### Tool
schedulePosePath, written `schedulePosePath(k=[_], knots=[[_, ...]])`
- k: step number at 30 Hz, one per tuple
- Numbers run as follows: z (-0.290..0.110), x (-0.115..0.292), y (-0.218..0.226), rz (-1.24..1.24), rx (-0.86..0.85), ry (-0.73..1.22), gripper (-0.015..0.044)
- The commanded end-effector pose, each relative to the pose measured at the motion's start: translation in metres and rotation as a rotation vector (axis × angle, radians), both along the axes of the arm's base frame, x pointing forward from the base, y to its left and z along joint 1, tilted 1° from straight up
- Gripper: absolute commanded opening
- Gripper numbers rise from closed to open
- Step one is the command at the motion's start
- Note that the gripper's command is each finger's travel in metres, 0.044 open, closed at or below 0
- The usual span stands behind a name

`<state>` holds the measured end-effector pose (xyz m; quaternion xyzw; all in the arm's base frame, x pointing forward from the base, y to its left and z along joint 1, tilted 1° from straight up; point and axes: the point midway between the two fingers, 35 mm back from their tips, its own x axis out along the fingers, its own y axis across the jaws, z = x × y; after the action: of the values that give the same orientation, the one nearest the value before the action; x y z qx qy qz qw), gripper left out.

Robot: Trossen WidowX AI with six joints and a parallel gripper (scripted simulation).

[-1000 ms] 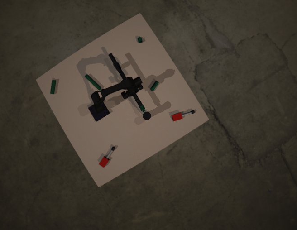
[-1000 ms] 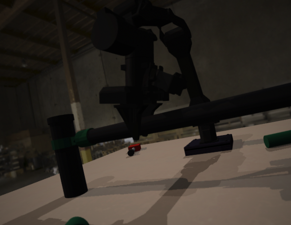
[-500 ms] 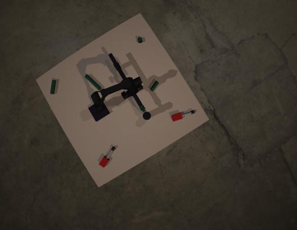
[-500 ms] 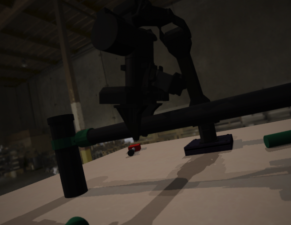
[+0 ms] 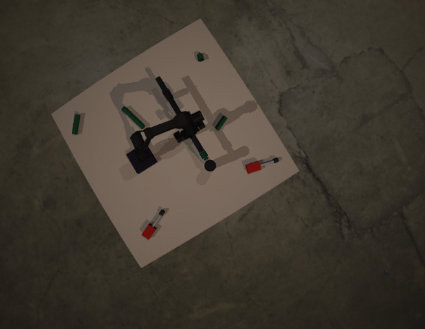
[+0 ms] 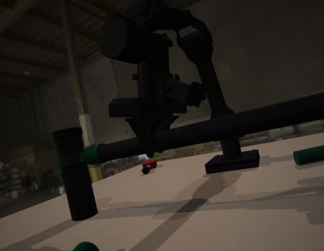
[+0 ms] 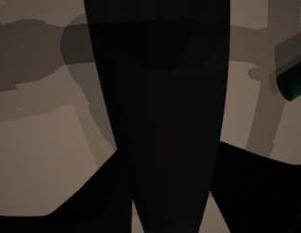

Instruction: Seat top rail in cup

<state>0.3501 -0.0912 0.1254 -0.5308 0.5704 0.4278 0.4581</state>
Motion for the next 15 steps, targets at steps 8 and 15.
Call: schedulePosePath(k=[8,15], knots=[[0.0020,0.0001,-0.0095,0.002,-0.010,-0.003,0.0000],[0.0025,-0.0001,-0.0131,0.002,-0.011,-0.003,0.0000]])
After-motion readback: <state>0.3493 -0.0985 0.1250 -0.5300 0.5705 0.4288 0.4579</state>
